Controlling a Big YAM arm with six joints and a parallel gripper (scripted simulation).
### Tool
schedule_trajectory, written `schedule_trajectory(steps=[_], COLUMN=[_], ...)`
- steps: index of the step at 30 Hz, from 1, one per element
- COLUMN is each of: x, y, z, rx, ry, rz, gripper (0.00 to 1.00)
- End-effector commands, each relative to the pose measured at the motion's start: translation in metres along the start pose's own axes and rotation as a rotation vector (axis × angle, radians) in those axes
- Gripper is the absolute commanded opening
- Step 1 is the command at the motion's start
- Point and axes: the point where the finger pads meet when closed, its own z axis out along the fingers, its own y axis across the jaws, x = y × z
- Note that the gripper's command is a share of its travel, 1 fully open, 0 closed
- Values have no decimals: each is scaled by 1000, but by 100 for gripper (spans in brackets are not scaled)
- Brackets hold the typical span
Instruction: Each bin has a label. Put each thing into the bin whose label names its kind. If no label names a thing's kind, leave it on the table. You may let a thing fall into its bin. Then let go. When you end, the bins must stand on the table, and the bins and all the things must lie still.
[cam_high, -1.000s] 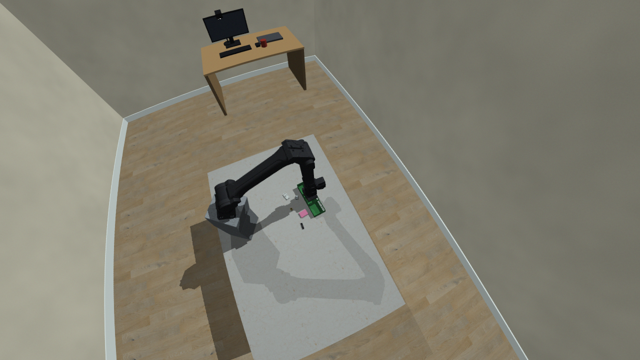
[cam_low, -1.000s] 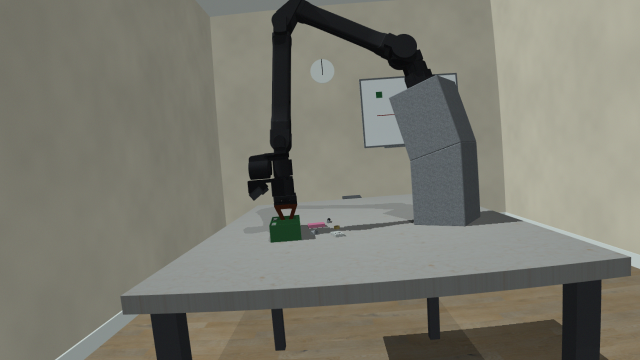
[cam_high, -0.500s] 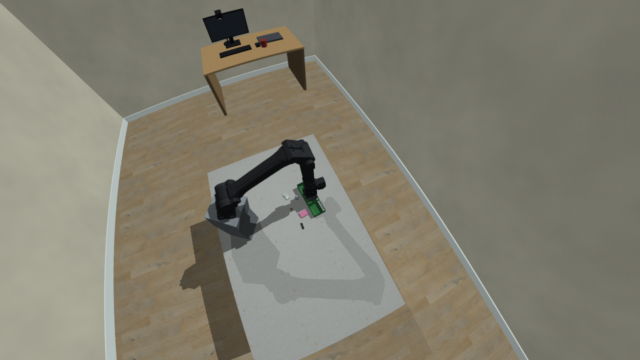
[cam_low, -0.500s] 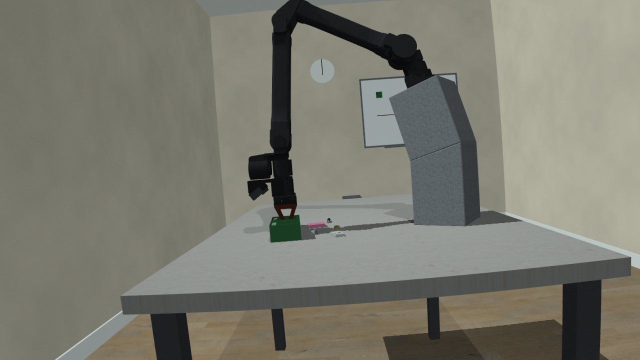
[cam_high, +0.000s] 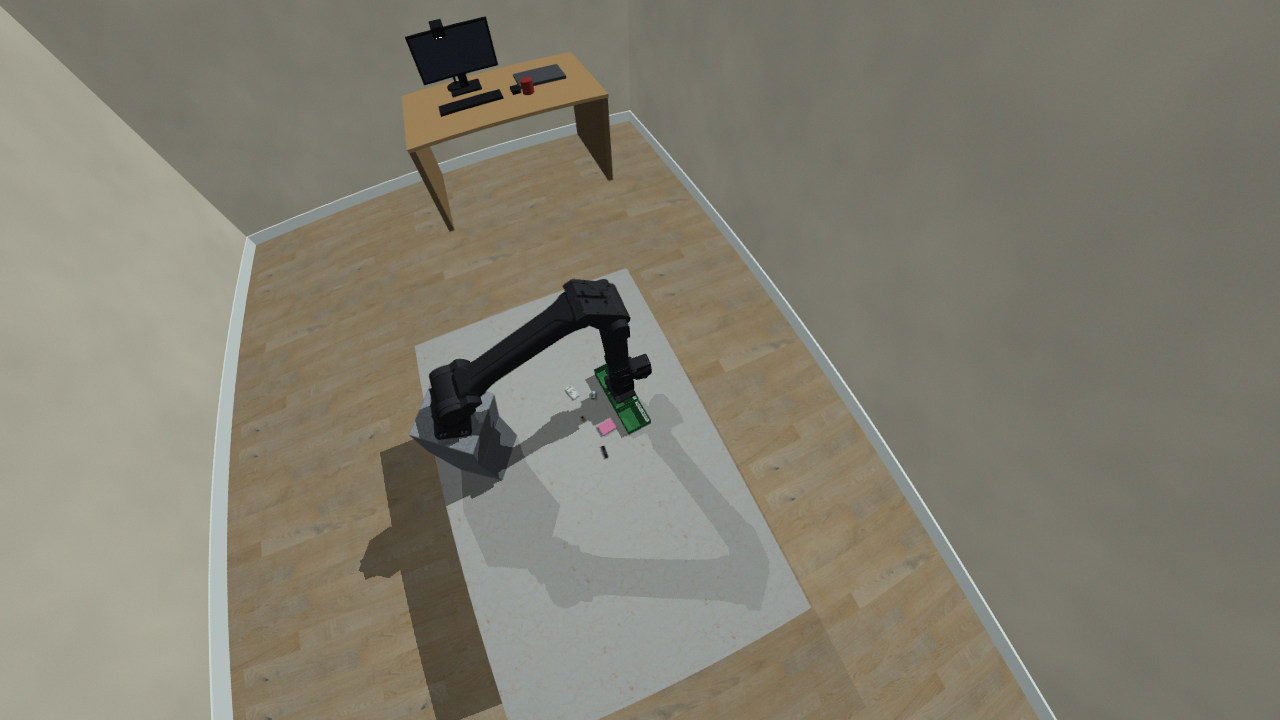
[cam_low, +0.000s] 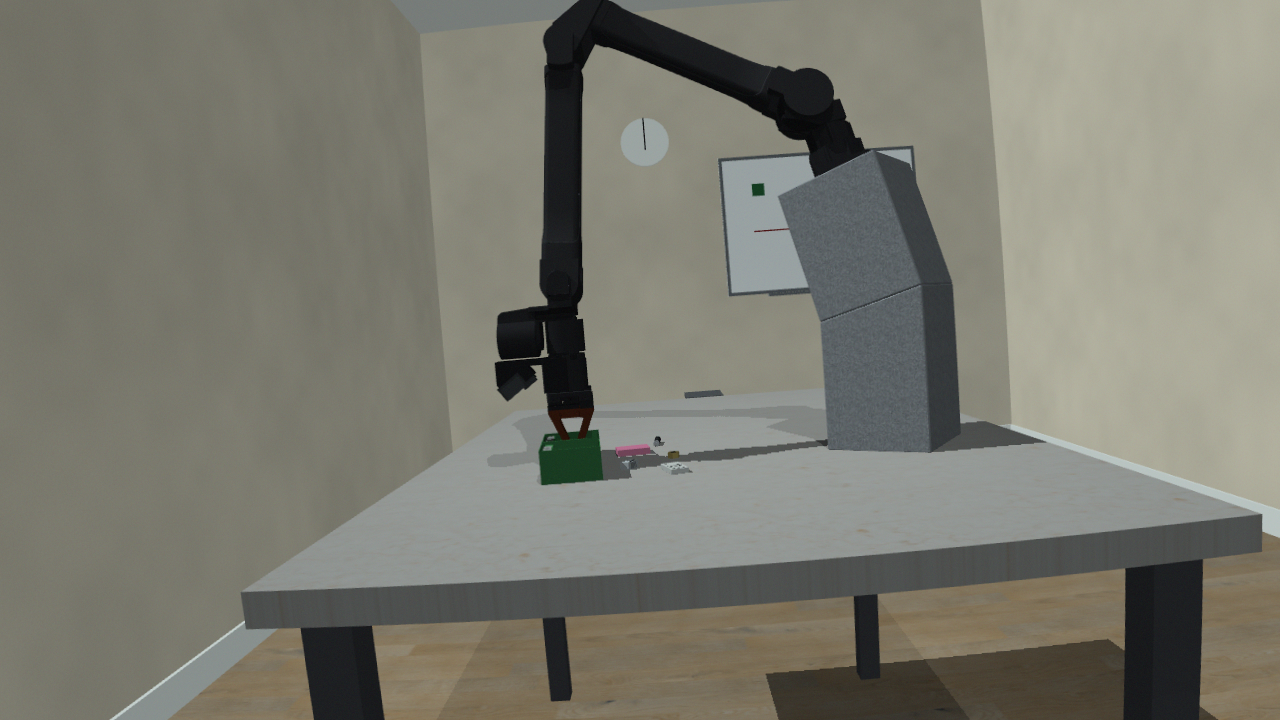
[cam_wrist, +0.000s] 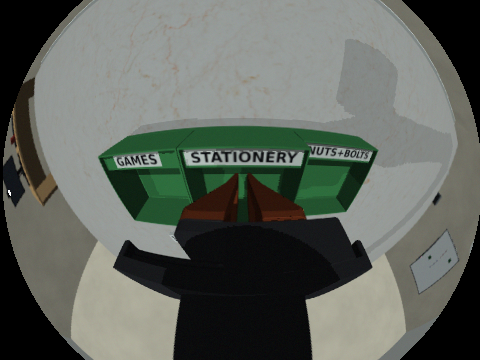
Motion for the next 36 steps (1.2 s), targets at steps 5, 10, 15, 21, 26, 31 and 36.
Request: schedule_trajectory(steps=[5, 10, 15, 21, 26, 31, 36], x=[-22, -22, -22, -23, -23, -22, -18], y=[-12, -12, -12, -13, -13, -13, -12], z=[-12, -13, -13, -13, -13, -13, -11], rx=[3, 4, 4, 3, 4, 3, 3], ry=[-33, -33, -33, -32, -33, -30, -24], rz=[7, 7, 7, 7, 7, 7, 6], gripper=[8, 8, 8, 8, 8, 8, 8])
